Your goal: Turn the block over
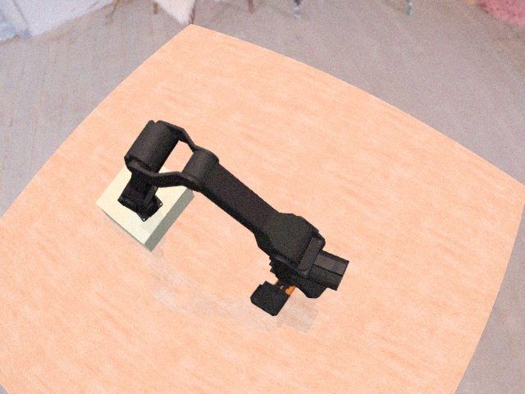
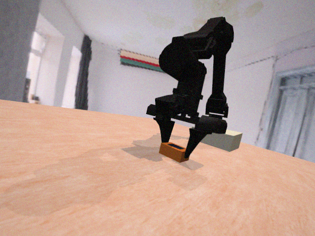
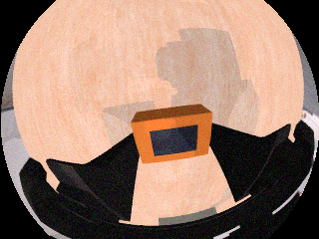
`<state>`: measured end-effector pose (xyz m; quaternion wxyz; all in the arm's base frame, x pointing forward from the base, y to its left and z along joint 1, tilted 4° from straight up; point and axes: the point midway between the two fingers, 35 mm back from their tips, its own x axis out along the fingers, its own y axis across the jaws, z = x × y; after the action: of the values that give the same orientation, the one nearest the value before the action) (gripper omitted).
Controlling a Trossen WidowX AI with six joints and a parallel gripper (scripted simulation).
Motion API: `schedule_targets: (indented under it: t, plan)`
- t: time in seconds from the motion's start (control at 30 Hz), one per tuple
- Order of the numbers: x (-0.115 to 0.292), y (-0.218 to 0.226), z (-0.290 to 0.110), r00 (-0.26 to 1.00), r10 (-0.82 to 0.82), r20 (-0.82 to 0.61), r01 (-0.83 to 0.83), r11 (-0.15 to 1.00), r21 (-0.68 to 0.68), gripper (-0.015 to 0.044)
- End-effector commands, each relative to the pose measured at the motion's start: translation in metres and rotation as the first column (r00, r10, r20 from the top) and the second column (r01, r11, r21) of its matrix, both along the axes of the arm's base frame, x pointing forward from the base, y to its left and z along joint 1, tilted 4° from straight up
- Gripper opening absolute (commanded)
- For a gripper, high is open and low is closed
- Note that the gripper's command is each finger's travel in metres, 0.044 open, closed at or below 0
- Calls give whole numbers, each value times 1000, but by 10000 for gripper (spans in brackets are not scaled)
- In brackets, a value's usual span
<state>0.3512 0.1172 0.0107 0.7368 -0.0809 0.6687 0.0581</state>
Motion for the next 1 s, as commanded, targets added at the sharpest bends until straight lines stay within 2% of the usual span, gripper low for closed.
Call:
schedule_targets:
  t: [0.0,0.1,0.13,0.3,0.97]
  plan:
    - [-1,1,11,1000,2,0,-2,1000,3,83]
    - [-3,1,28,1000,2,0,-2,1000,3,5]
    - [-3,1,29,1000,2,-1,-2,1000,3,0]
    - [-3,1,29,1000,3,10,-3,1000,5,0]
    - [0,3,18,949,12,315,-32,998,58,0]
